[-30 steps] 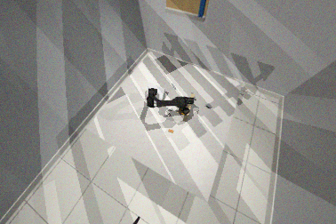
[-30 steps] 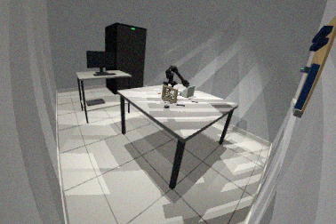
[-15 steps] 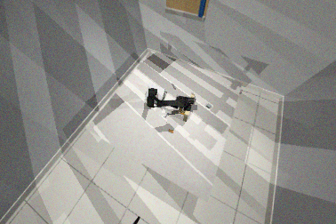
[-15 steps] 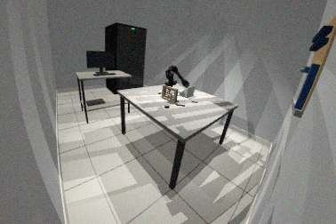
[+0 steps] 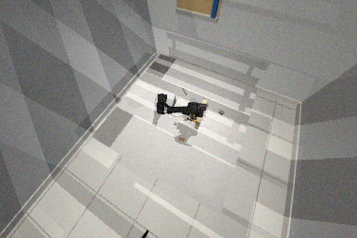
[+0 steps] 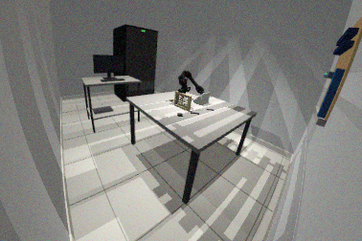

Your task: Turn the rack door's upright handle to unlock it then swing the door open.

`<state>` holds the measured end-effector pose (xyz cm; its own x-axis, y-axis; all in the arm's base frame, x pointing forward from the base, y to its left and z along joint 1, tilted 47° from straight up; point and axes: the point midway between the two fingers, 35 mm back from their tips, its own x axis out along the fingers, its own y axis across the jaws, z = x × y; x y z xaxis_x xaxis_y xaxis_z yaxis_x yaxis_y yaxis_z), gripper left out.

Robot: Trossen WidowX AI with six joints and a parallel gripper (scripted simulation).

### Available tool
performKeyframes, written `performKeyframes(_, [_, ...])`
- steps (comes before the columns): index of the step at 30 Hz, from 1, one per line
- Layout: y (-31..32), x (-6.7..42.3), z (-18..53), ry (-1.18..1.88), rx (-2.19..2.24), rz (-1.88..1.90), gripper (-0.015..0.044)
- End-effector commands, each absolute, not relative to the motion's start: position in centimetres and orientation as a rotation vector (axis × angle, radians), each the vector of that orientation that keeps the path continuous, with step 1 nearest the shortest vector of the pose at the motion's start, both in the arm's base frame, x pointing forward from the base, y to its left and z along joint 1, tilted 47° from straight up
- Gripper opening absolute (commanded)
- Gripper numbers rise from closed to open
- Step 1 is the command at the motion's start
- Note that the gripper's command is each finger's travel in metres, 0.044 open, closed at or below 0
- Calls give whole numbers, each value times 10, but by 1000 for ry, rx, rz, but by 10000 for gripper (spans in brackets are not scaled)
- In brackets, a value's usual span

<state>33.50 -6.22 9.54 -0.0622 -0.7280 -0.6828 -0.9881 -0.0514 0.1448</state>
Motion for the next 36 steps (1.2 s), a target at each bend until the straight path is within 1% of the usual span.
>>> performKeyframes(1, [-62, 335, 94, 1831, -1820, 886, 213])
performKeyframes(31, [-62, 335, 94, 1831, -1820, 886, 14])
performKeyframes(36, [-62, 334, 94, 1834, -1802, 853, 14])
